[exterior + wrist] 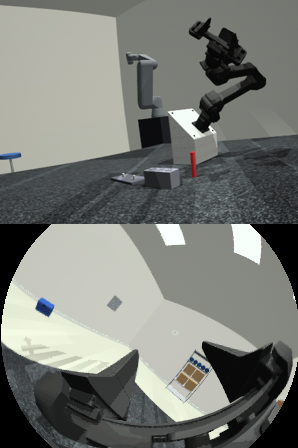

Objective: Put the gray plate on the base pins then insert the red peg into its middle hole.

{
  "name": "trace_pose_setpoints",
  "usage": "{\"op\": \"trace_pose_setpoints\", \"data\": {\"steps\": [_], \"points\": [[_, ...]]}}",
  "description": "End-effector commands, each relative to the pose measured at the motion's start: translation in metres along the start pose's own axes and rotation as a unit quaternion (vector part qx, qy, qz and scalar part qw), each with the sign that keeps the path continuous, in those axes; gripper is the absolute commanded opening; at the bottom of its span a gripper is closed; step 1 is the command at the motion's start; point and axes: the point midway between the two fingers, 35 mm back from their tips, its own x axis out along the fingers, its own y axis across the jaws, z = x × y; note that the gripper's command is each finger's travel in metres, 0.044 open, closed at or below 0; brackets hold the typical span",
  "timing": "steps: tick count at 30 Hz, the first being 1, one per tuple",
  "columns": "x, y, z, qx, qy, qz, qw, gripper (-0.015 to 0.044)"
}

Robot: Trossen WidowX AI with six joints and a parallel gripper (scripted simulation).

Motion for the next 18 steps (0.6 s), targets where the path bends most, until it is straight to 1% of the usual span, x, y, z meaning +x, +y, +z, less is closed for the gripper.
{"op": "trace_pose_setpoints", "data": {"steps": [1, 2, 5, 10, 13, 16, 18], "points": [[0.000, 0.000, 0.000, 0.000, 0.000, 0.000, 1.000, 0.0426], [0.001, -0.001, -0.001, 0.002, 0.002, -0.001, 1.000, 0.0440], [0.008, -0.013, -0.017, 0.026, 0.039, -0.019, 0.999, 0.0440], [0.027, -0.048, -0.080, 0.136, 0.171, -0.075, 0.973, 0.0440], [0.030, -0.064, -0.125, 0.222, 0.258, -0.115, 0.933, 0.0440], [0.024, -0.074, -0.170, 0.308, 0.342, -0.161, 0.873, 0.0440], [0.019, -0.076, -0.191, 0.346, 0.379, -0.185, 0.838, 0.0440]]}}
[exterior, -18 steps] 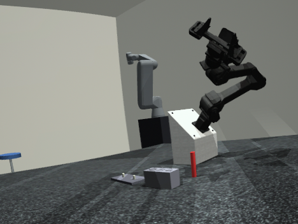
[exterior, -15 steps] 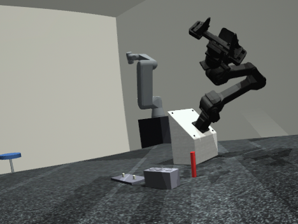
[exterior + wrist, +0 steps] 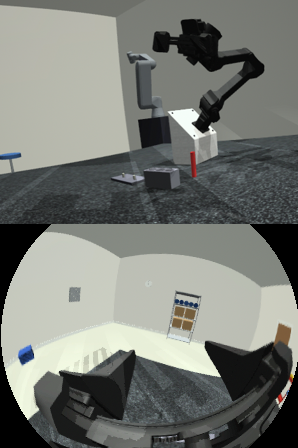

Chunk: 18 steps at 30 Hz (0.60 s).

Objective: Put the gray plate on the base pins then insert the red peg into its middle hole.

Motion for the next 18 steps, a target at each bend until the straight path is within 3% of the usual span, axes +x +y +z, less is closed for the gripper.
{"op": "trace_pose_setpoints", "data": {"steps": [1, 10, 14, 18], "points": [[0.031, -0.042, -0.060, 0.170, 0.164, -0.082, 0.968, 0.0440], [0.033, -0.074, -0.140, 0.373, 0.340, -0.216, 0.836, 0.0440], [0.022, -0.078, -0.174, 0.458, 0.408, -0.287, 0.736, 0.0440], [0.005, -0.069, -0.202, 0.538, 0.466, -0.369, 0.597, 0.0440]]}}
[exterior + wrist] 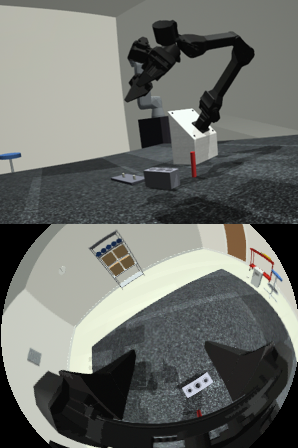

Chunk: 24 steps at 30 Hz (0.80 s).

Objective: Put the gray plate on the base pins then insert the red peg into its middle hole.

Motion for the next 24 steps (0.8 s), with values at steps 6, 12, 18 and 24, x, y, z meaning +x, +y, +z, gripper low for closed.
{"op": "trace_pose_setpoints", "data": {"steps": [6, 12, 18, 24], "points": [[0.031, -0.053, -0.084, 0.418, 0.259, -0.294, 0.820, 0.0440], [0.023, -0.054, -0.095, 0.454, 0.276, -0.334, 0.779, 0.0440], [0.022, -0.057, -0.095, 0.454, 0.276, -0.334, 0.779, 0.0440], [0.022, -0.057, -0.095, 0.454, 0.276, -0.334, 0.779, 0.0440]]}}
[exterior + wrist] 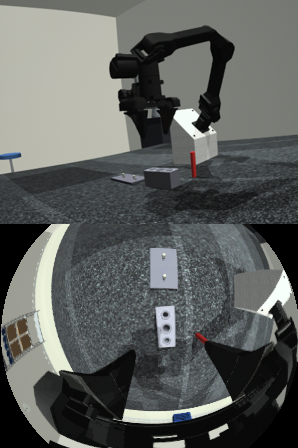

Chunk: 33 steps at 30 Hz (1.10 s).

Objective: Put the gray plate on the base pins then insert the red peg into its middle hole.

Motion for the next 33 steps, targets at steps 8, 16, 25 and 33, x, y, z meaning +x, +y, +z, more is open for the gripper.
{"op": "trace_pose_setpoints", "data": {"steps": [8, 16, 25, 33], "points": [[0.062, -0.003, -0.004, 0.016, 0.008, -0.009, 1.000, 0.0440], [0.079, -0.005, -0.003, 0.016, 0.009, -0.009, 1.000, 0.0440], [0.087, -0.005, -0.003, 0.015, 0.009, -0.009, 1.000, 0.0440], [0.099, -0.005, -0.002, 0.014, 0.009, -0.009, 1.000, 0.0440]]}}
